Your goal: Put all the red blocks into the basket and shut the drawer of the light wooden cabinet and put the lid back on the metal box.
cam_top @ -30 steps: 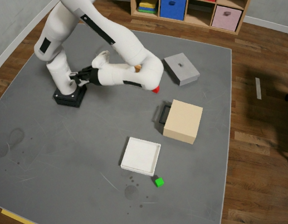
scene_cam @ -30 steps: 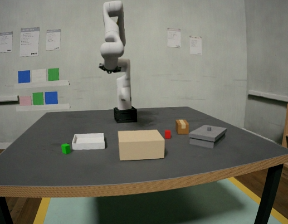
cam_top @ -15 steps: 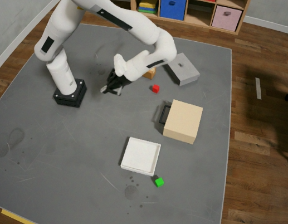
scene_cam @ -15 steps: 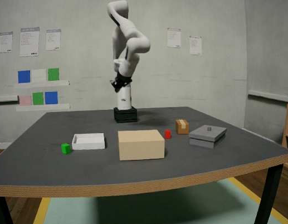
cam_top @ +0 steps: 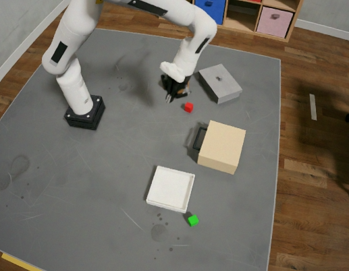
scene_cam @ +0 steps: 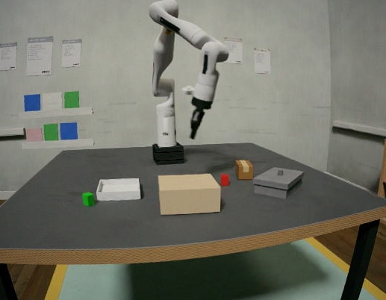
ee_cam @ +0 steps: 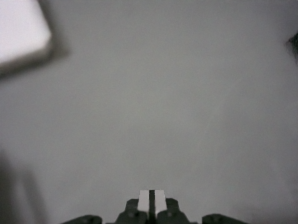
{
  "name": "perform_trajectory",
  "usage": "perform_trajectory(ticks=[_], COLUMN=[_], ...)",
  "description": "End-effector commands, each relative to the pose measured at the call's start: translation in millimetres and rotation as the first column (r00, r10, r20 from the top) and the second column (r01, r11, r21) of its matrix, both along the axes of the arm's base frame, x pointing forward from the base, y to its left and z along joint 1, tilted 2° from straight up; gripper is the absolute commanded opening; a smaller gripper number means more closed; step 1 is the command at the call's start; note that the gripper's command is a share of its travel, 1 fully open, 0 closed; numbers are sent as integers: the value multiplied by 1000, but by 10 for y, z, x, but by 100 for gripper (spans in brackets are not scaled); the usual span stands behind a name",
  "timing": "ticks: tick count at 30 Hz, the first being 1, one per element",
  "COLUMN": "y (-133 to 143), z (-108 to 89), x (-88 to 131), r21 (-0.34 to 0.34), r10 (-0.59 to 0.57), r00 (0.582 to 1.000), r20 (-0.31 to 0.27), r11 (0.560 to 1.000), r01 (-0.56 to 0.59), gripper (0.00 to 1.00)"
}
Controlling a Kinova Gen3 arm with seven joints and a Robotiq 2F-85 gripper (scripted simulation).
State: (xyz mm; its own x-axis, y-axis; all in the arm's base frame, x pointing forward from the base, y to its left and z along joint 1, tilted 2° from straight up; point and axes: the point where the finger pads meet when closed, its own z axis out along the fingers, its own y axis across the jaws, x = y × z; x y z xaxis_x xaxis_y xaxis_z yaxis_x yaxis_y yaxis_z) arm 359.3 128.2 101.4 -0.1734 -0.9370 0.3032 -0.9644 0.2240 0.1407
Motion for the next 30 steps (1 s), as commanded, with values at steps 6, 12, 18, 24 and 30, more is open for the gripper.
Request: perform_trajectory(ticks=[6,12,18,24,30], y=[822,1088,1111,1111,1110], z=[-27,9,12,12,12], x=[278,318,321,321,320], r21=[193,231,234,234,234], r10=[292,361,366,366,373], r00=[945,913,910,910,907], r20=[146,192,196,196,195], r11=[929,887,883,883,881], r01=[-316,-399,-406,-406,-412], gripper=[10,10,10,10,10])
